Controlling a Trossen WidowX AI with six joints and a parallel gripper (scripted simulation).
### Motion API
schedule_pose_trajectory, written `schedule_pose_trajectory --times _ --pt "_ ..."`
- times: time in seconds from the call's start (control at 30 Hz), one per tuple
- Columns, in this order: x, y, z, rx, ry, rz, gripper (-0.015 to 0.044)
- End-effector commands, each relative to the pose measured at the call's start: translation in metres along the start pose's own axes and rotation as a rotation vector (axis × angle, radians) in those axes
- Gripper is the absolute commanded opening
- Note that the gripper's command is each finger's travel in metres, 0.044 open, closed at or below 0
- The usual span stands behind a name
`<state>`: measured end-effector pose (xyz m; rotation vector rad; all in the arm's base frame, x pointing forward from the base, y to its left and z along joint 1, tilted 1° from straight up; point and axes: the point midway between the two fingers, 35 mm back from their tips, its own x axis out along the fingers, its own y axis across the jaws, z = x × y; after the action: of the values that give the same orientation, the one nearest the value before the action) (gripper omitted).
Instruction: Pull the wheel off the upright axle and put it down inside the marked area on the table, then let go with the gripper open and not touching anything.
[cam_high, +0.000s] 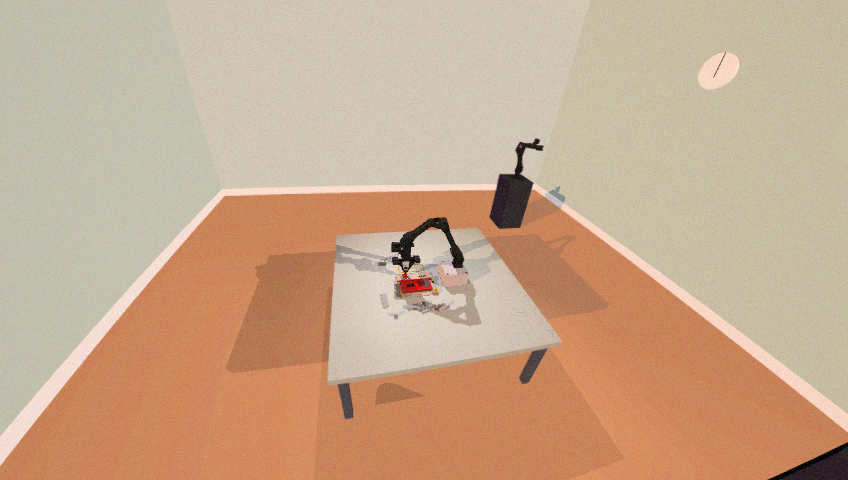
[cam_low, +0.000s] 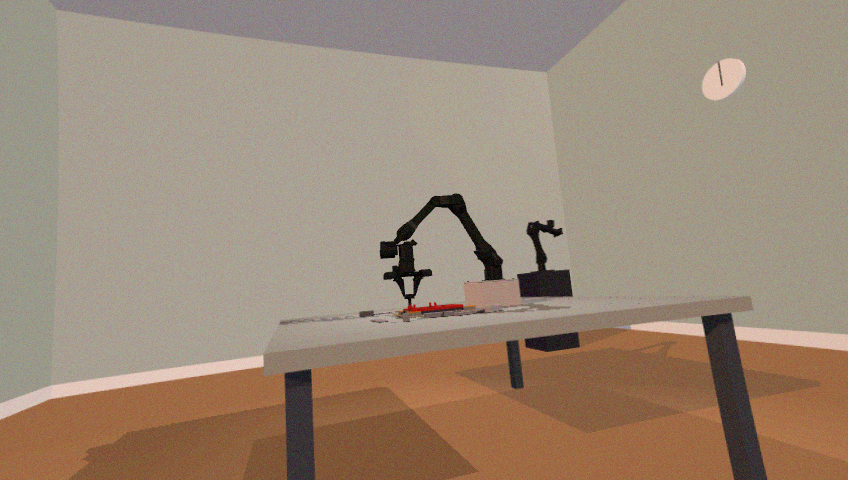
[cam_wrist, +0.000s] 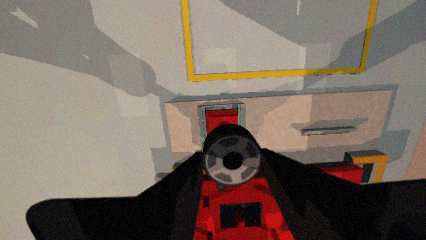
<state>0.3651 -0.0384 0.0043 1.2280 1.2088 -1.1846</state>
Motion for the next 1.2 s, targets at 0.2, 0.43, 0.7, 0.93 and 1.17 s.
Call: schedule_pose_trajectory --times 0.2,0.43,0.7,0.93,1.17 --pt "-0.004 0.000 0.001 0.001 -0.004 0.001 0.0000" --pt "-0.007 0.000 0.000 0.001 -0.004 0.002 0.0000" --pt "-0.037 -0.003 -0.001 0.001 -0.004 0.002 0.0000" --pt "-0.033 -0.009 0.009 0.000 -0.001 -0.007 0.0000" --pt "-0.036 -0.022 0.037 0.000 -0.004 -0.005 0.0000"
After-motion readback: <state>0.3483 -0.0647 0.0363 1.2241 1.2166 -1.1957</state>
